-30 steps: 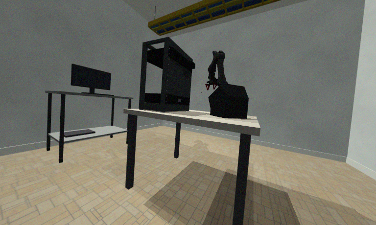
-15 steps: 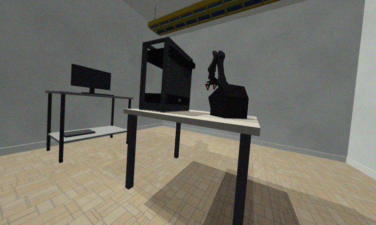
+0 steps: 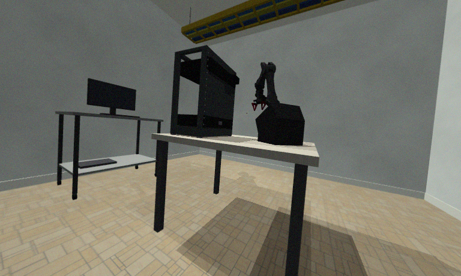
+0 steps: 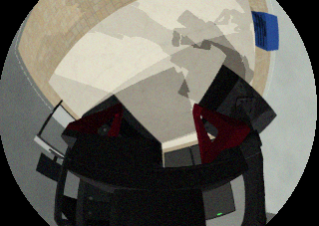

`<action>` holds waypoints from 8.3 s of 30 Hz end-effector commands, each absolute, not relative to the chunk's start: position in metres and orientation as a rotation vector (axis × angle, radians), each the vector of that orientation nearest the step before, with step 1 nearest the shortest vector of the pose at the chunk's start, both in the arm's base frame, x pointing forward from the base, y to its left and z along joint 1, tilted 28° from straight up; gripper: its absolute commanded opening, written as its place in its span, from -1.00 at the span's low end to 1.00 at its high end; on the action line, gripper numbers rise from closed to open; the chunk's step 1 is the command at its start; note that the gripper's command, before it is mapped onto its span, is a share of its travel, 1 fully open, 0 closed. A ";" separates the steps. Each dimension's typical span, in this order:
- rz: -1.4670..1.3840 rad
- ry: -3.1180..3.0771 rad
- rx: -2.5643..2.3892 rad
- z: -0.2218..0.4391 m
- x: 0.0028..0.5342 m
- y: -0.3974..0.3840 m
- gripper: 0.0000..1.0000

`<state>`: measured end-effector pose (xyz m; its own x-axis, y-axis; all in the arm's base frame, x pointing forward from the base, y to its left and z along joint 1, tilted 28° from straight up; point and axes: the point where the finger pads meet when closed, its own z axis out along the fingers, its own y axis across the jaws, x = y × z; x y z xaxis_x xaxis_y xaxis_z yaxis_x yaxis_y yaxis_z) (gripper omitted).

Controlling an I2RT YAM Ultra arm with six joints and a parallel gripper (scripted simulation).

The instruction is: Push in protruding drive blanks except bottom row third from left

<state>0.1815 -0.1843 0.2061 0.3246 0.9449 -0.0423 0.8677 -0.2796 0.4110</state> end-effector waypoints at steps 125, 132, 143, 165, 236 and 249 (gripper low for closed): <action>0.612 1.895 -0.434 0.181 0.292 0.291 1.00; 0.682 1.730 -0.489 0.228 0.258 0.325 1.00; 0.779 1.592 -0.194 0.272 0.238 0.283 1.00; 1.058 1.292 0.383 0.338 0.206 0.184 1.00; 1.222 1.123 0.664 0.355 0.185 0.130 1.00; 1.207 1.145 0.649 0.383 0.200 0.150 1.00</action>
